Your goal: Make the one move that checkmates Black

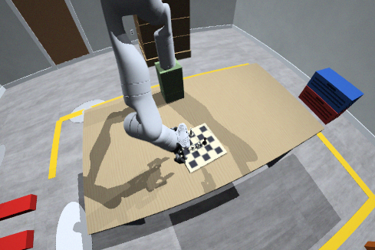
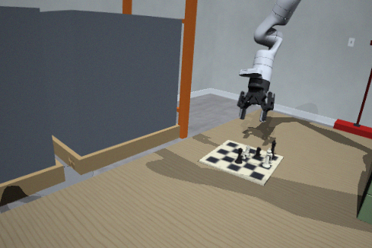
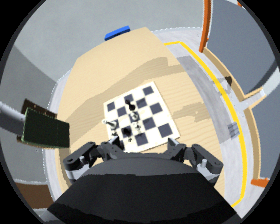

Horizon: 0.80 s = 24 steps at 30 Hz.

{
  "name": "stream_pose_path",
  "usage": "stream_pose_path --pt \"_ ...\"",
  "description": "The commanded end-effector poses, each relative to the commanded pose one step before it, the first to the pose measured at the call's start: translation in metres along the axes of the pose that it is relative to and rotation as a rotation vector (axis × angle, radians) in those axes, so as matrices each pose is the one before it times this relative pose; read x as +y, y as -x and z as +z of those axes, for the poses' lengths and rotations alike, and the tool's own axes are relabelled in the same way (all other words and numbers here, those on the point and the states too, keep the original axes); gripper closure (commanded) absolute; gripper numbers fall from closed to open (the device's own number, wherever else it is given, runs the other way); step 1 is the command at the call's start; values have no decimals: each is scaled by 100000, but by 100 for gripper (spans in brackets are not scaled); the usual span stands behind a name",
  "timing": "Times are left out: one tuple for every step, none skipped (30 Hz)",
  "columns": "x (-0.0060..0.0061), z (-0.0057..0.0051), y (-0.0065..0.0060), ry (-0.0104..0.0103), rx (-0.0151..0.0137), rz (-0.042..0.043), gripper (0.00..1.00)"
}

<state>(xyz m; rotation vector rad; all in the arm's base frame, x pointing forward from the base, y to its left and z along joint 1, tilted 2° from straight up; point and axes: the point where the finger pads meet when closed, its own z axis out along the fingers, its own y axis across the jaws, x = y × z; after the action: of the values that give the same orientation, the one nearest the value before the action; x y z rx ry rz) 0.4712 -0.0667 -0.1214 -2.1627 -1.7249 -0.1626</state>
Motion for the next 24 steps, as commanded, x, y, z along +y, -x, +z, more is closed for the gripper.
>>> stream_pose_path --pt "176 -399 -1143 461 -996 -2115 0" --pt "0 0 0 0 0 0 0" --pt "0 0 0 0 0 0 0" --pt "0 0 0 0 0 0 0" --pt "0 0 0 0 0 0 0" --pt "0 0 0 0 0 0 0" --pt "0 0 0 0 0 0 0" --pt "-326 181 -607 1111 -2790 2923 0" --pt "0 0 0 0 0 0 0" --pt "0 0 0 0 0 0 0" --pt "0 0 0 0 0 0 0" --pt "0 0 0 0 0 0 0" --pt "0 0 0 0 0 0 0" --pt "0 0 0 0 0 0 0" --pt "0 0 0 0 0 0 0" --pt "0 0 0 0 0 0 0" --pt "0 0 0 0 0 0 0" --pt "0 0 0 0 0 0 0" --pt "-363 116 -552 1293 -2731 2903 0" --pt "0 0 0 0 0 0 0" --pt "0 0 0 0 0 0 0" --pt "0 0 0 0 0 0 0" --pt "0 0 0 0 0 0 0" --pt "0 0 0 0 0 0 0"
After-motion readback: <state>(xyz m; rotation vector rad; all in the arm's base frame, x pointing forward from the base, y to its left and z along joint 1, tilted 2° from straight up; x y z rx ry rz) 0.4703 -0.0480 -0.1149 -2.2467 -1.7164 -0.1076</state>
